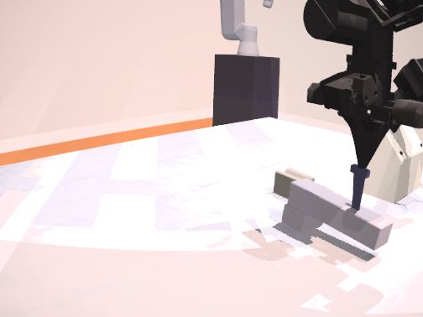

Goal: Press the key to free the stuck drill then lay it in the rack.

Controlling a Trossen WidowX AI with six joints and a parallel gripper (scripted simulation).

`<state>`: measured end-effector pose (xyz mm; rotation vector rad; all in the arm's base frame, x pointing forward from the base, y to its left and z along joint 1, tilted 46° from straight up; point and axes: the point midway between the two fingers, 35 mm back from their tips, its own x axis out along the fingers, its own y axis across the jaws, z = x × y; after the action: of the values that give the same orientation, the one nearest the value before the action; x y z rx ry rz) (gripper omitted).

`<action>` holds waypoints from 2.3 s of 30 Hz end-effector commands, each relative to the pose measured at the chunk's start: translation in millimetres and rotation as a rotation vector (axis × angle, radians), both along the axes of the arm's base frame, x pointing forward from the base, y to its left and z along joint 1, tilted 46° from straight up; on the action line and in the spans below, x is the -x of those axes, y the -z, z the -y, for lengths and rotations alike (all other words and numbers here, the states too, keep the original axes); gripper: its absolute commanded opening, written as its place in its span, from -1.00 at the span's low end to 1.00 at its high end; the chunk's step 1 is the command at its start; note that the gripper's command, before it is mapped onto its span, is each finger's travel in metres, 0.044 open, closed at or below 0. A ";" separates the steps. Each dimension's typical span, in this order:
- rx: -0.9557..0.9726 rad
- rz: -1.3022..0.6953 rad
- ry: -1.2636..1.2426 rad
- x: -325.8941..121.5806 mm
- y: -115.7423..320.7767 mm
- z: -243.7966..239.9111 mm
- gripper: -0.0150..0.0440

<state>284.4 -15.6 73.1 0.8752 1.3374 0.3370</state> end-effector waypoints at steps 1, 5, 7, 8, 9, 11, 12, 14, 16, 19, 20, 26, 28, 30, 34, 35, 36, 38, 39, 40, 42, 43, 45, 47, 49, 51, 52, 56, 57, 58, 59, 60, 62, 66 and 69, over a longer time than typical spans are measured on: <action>-0.006 -0.023 -0.006 3.8 8.1 -3.8 -0.49; -0.006 -0.023 -0.006 4.6 9.4 -4.9 -0.49; -0.006 -0.023 -0.006 4.9 10.1 -5.7 -0.49; -0.006 -0.023 -0.006 5.0 10.4 -6.1 -0.49; -0.006 -0.023 -0.006 5.1 10.7 -6.5 -0.49; -0.006 -0.023 -0.006 5.2 11.1 -7.2 -0.49; -0.006 -0.023 -0.006 5.3 11.3 -7.5 -0.49; -0.007 -0.023 -0.006 5.4 11.7 -8.2 -0.49; -0.007 -0.023 -0.006 5.5 12.3 -8.8 -0.49; -0.007 -0.023 -0.006 5.6 12.8 -9.6 -0.49; -0.007 -0.023 -0.006 5.6 13.1 -9.9 -0.49; -0.007 -0.023 -0.006 5.6 14.6 -11.6 -0.49; -0.007 -0.023 -0.006 5.6 15.0 -12.2 -0.49; -0.007 -0.023 -0.006 5.6 15.7 -12.9 -0.49; -0.007 -0.023 -0.006 5.5 16.9 -14.2 -0.49; -0.007 -0.023 -0.006 5.5 17.2 -14.5 -0.49; -0.007 -0.023 -0.006 5.4 17.5 -14.8 -0.49; -0.007 -0.023 -0.006 5.4 18.3 -15.5 -0.49; -0.007 -0.023 -0.006 5.3 18.7 -15.9 -0.49; -0.007 -0.023 -0.006 5.3 19.2 -16.4 -0.49; -0.007 -0.023 -0.006 5.2 20.1 -17.3 -0.49; -0.007 -0.023 -0.006 5.1 20.6 -17.8 -0.49; -0.007 -0.023 -0.006 5.0 21.7 -18.8 -0.49; -0.007 -0.023 -0.006 4.8 22.8 -19.8 -0.49; -0.006 -0.023 -0.005 4.6 18.4 -14.8 -0.31; -0.003 -0.024 -0.005 4.7 9.0 -4.5 -0.14; -0.002 -0.024 -0.005 5.2 2.9 1.8 -0.05; -0.004 -0.024 -0.005 11.7 -29.3 31.1 0.31; -0.004 -0.024 -0.006 12.3 -31.2 32.7 0.40; -0.004 -0.024 -0.006 12.3 -31.2 32.7 0.49; -0.004 -0.024 -0.006 12.3 -31.2 32.7 0.58; -0.004 -0.024 -0.006 12.3 -31.2 32.7 0.67; 0.007 0.018 -0.031 9.6 -19.3 28.8 0.84; 0.085 0.229 -0.255 7.7 17.2 43.2 1.00; 0.145 0.396 -0.431 9.5 46.3 52.8 1.00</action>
<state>279.7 -57.3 65.2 0.6131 1.2438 0.5304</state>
